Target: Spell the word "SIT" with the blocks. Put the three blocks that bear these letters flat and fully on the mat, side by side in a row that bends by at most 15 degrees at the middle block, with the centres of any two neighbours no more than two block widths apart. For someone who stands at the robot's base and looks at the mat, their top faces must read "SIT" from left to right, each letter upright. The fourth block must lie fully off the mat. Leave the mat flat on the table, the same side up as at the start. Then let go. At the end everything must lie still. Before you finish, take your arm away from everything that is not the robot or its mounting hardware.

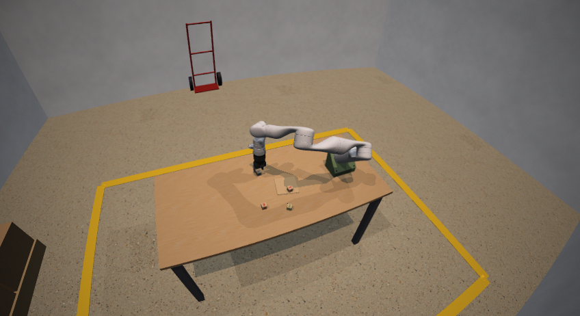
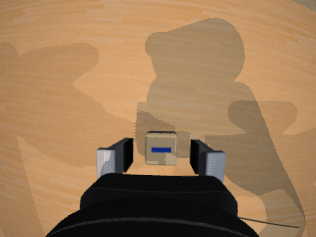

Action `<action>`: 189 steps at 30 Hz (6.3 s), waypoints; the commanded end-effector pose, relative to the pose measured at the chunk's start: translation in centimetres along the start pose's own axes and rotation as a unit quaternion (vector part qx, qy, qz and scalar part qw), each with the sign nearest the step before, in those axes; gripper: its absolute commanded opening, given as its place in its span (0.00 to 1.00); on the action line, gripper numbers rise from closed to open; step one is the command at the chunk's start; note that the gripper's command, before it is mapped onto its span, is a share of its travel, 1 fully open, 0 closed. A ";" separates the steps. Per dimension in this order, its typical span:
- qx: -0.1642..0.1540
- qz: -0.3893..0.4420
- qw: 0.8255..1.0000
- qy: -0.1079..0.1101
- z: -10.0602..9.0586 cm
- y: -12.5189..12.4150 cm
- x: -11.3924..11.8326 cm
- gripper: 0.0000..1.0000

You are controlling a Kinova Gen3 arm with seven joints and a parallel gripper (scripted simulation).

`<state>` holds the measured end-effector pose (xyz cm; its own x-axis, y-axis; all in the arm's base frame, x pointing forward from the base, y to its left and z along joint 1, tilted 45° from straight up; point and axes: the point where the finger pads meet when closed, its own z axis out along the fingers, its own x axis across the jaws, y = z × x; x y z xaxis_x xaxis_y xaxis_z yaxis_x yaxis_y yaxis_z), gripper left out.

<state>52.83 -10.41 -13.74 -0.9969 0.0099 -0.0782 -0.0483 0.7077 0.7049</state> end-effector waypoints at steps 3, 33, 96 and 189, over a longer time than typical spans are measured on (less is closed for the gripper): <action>-0.001 -0.002 1.000 -0.003 0.0 0.2 -0.3 1.00; -0.001 -0.002 1.000 -0.003 0.0 0.2 -0.3 1.00; -0.002 -0.001 1.000 -0.002 1.4 0.2 -0.3 1.00; -0.001 -0.001 1.000 -0.002 3.7 0.2 -0.3 0.57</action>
<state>53.22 -7.78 -16.15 -0.9971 0.0135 -0.0748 -0.0434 0.7066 0.7063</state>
